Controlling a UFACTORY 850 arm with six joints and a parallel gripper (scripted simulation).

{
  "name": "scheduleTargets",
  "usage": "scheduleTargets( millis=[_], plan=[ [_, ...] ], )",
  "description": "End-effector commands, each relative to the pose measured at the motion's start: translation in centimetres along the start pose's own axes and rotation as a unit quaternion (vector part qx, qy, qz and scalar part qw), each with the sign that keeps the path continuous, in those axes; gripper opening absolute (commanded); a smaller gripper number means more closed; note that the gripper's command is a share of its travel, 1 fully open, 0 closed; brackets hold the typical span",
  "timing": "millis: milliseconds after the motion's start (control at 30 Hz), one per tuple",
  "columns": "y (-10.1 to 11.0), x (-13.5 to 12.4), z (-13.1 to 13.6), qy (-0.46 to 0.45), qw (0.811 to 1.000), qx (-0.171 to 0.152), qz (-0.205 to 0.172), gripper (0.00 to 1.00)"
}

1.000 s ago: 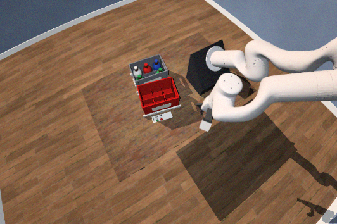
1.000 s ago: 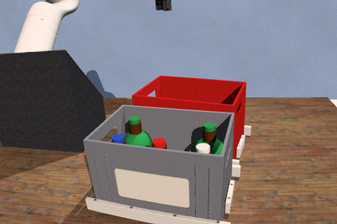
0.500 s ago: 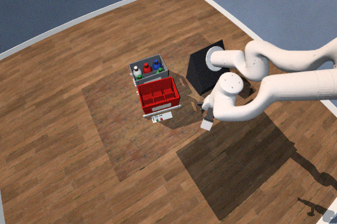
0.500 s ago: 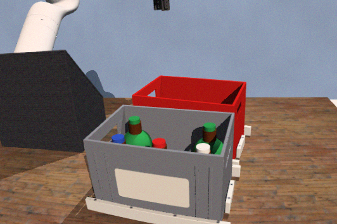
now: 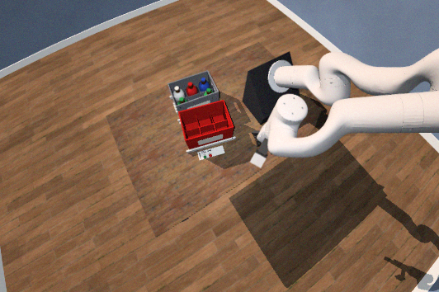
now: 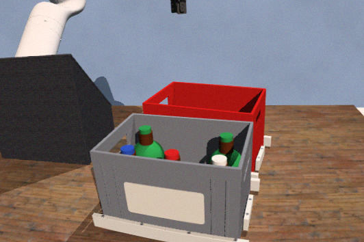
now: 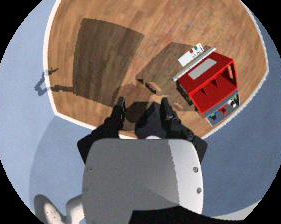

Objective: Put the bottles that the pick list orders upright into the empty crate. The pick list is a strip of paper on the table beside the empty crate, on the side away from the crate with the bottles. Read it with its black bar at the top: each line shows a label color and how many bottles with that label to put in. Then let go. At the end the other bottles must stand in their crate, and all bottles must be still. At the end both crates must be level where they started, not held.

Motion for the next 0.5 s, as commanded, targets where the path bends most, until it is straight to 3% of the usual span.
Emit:
scheduleTargets(
  millis=[0,167,467],
  plan=[
    [-0.8,0.5,2.5,-0.078,0.997,-0.001,-0.001,0.65],
    [-1.3,0.8,3.9,-0.121,0.993,-0.001,-0.001,0.65],
    [-2.6,1.5,8.1,-0.264,0.965,-0.001,0.0,0.65]
  ],
)
Point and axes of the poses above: the point where the finger pads meet when closed, its own y axis back along the fingers, its own z axis across the jaws, x = y × z, the point moved 5 cm from there along y, back along the fingers, and after that the axes turned 14 degrees about y, right-handed, at the moved point
